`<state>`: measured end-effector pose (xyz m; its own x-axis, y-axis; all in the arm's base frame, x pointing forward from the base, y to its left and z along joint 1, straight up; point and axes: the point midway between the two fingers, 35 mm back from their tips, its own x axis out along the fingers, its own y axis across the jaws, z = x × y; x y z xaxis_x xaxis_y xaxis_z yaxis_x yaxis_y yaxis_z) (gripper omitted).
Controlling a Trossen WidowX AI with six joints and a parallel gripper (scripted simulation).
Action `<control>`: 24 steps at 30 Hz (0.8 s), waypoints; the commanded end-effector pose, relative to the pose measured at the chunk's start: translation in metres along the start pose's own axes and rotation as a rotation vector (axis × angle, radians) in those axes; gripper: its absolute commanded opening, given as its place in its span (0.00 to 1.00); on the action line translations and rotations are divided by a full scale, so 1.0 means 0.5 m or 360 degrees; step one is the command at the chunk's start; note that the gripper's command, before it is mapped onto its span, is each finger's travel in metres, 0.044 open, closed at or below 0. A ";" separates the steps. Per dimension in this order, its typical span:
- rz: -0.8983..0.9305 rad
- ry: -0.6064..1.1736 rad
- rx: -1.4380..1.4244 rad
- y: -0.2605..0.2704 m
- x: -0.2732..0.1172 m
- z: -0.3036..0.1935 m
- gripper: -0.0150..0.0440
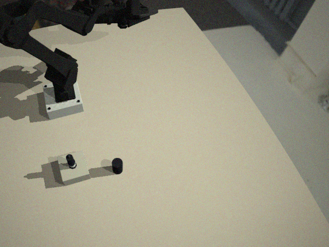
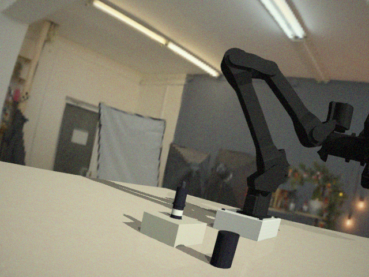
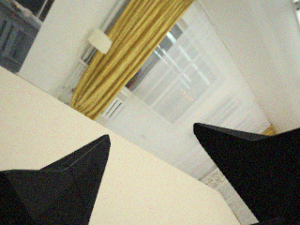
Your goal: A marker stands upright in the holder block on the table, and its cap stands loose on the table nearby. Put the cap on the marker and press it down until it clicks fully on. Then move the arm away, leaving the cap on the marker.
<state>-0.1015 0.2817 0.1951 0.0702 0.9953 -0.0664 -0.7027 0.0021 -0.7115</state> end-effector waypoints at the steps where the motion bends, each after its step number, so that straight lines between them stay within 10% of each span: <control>1: 0.0000 0.0011 0.0008 -0.001 0.003 -0.002 0.89; 6: -0.0029 0.0318 0.0235 -0.044 0.075 -0.074 0.68; 24: -0.0721 0.1656 0.1741 -0.298 0.074 -0.497 0.68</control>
<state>0.1502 0.3122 0.1302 0.5320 0.4944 -0.6874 -0.7380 0.6687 -0.0903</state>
